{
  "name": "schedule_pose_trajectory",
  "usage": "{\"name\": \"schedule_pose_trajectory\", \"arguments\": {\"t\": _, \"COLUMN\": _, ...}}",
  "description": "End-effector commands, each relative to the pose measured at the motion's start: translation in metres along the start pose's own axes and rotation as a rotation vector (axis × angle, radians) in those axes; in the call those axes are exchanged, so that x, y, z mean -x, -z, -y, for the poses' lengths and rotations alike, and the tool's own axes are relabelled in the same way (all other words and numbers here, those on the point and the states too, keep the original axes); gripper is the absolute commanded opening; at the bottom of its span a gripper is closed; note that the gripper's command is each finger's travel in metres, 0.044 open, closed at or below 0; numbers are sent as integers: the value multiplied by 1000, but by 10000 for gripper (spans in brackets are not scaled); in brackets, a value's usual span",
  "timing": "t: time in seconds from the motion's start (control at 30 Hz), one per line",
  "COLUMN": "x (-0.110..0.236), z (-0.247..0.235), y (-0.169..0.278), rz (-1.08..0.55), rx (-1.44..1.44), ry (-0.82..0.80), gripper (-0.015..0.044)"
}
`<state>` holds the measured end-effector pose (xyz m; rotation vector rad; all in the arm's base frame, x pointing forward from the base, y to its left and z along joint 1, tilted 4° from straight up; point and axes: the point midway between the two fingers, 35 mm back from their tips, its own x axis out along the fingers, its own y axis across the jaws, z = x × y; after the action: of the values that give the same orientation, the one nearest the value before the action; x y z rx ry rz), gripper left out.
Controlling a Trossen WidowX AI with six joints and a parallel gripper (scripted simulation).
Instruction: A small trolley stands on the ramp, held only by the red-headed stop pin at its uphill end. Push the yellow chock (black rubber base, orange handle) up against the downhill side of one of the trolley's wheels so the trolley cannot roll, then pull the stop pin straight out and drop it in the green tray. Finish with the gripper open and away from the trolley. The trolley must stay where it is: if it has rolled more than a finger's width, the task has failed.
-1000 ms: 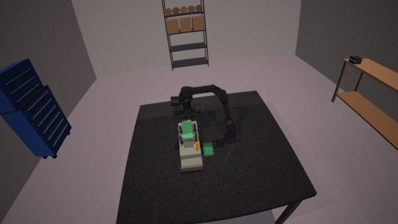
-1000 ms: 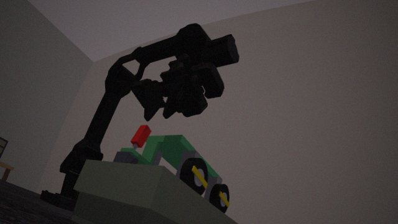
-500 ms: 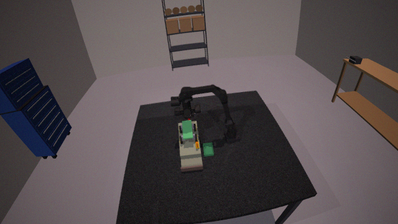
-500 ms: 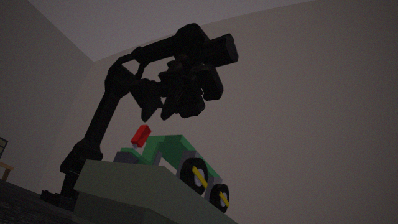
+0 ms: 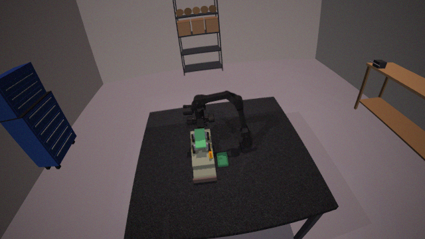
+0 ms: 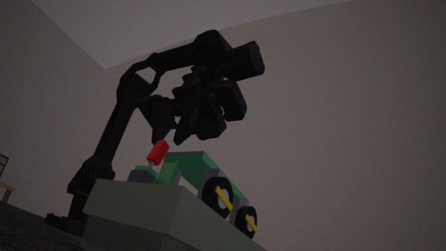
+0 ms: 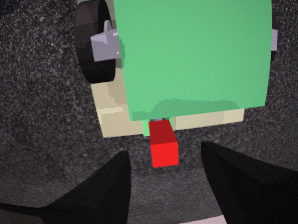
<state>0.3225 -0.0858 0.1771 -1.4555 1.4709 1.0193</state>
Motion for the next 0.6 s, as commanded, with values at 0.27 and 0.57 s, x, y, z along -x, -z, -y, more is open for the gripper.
{"name": "schedule_pose_trajectory", "arguments": {"t": 0.27, "x": -16, "z": 0, "y": 0, "rz": -5, "rx": 4, "ry": 1, "gripper": 190}}
{"name": "schedule_pose_trajectory", "arguments": {"t": 0.57, "x": -30, "z": 0, "y": 0, "rz": -6, "rx": 4, "ry": 1, "gripper": 190}}
